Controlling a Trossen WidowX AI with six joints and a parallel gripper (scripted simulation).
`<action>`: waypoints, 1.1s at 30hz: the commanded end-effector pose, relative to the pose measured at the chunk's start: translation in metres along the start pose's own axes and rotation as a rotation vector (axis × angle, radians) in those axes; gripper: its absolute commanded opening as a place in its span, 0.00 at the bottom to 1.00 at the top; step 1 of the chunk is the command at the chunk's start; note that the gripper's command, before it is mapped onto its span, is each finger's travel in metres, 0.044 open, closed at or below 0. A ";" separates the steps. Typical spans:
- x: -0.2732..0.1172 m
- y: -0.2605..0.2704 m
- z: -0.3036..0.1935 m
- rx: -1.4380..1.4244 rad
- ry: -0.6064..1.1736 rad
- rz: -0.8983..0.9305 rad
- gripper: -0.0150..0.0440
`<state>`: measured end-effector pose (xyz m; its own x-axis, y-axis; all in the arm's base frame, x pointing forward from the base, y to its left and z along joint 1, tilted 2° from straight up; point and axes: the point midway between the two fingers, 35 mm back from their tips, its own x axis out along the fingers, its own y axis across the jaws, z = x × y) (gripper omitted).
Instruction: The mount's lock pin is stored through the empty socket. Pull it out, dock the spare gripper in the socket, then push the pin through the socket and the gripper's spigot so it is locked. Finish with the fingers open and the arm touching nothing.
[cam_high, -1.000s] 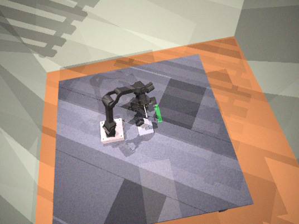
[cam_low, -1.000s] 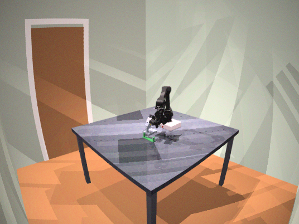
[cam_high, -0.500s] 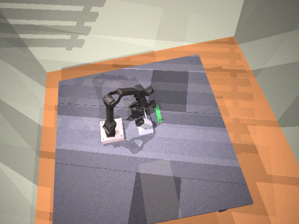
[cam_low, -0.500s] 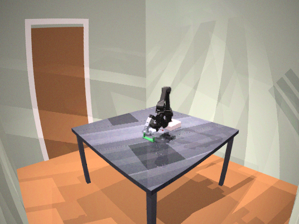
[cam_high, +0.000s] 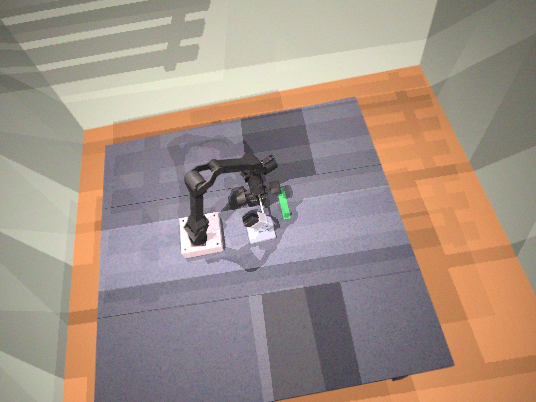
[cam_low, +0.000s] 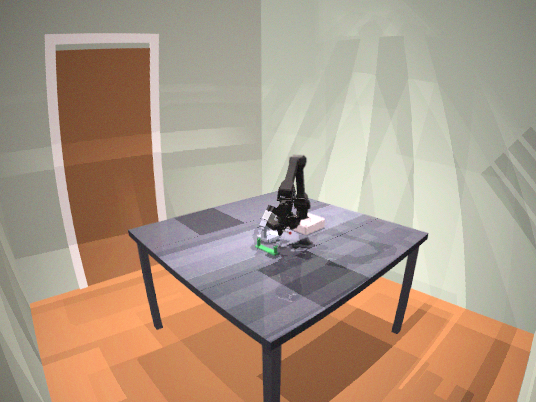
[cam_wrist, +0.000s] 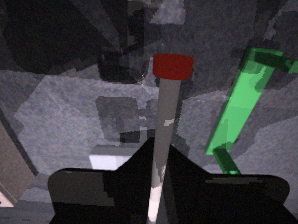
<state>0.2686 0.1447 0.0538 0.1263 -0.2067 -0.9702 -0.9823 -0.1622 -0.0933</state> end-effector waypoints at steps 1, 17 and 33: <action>0.001 0.001 -0.003 -0.003 0.003 -0.001 0.25; 0.003 0.002 -0.010 -0.003 0.003 -0.006 0.25; 0.005 0.001 -0.018 -0.002 0.002 -0.010 0.25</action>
<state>0.2708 0.1291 0.0538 0.1362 -0.2019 -0.9699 -0.9811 -0.1633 -0.1038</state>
